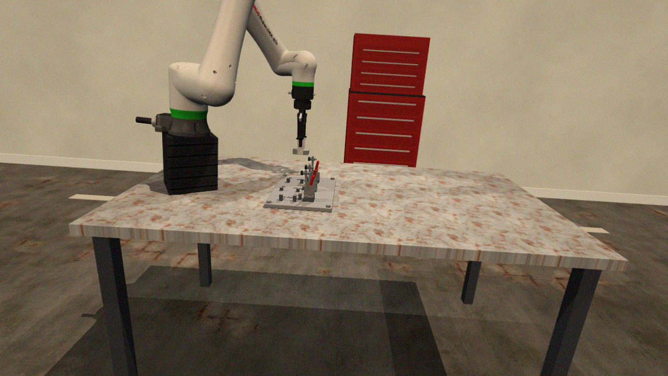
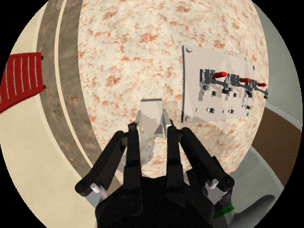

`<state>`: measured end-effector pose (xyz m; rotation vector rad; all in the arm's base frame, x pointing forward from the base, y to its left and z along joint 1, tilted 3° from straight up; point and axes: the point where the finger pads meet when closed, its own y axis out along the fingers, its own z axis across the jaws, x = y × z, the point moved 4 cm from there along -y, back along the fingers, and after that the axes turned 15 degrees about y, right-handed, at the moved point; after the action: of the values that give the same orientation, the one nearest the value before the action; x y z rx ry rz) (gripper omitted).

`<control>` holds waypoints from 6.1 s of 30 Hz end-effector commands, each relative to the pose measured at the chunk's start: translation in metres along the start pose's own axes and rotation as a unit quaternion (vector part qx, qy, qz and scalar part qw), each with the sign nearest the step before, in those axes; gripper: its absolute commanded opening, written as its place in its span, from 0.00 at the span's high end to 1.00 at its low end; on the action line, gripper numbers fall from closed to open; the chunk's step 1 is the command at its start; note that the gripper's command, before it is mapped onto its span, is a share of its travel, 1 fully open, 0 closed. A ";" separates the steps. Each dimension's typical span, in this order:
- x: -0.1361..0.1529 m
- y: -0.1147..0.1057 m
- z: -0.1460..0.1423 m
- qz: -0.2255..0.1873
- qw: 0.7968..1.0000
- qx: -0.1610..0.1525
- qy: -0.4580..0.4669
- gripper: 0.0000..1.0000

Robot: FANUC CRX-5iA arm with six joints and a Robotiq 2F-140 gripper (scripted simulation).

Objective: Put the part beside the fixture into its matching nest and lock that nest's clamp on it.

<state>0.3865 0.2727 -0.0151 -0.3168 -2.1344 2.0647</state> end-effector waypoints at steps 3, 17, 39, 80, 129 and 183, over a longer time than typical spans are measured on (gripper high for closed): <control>-0.001 0.000 0.001 0.000 1.000 0.000 0.000 1.00; -0.018 0.002 0.063 0.000 1.000 0.000 0.000 1.00; -0.066 0.006 0.239 0.000 1.000 0.000 0.000 1.00; -0.099 0.010 0.362 0.000 1.000 0.000 0.000 1.00; -0.101 0.039 0.362 0.000 1.000 0.000 0.000 1.00; -0.102 0.065 0.362 0.000 1.000 0.000 0.000 1.00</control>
<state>0.3953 -0.1012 -0.0896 -0.3165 -2.1349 2.0644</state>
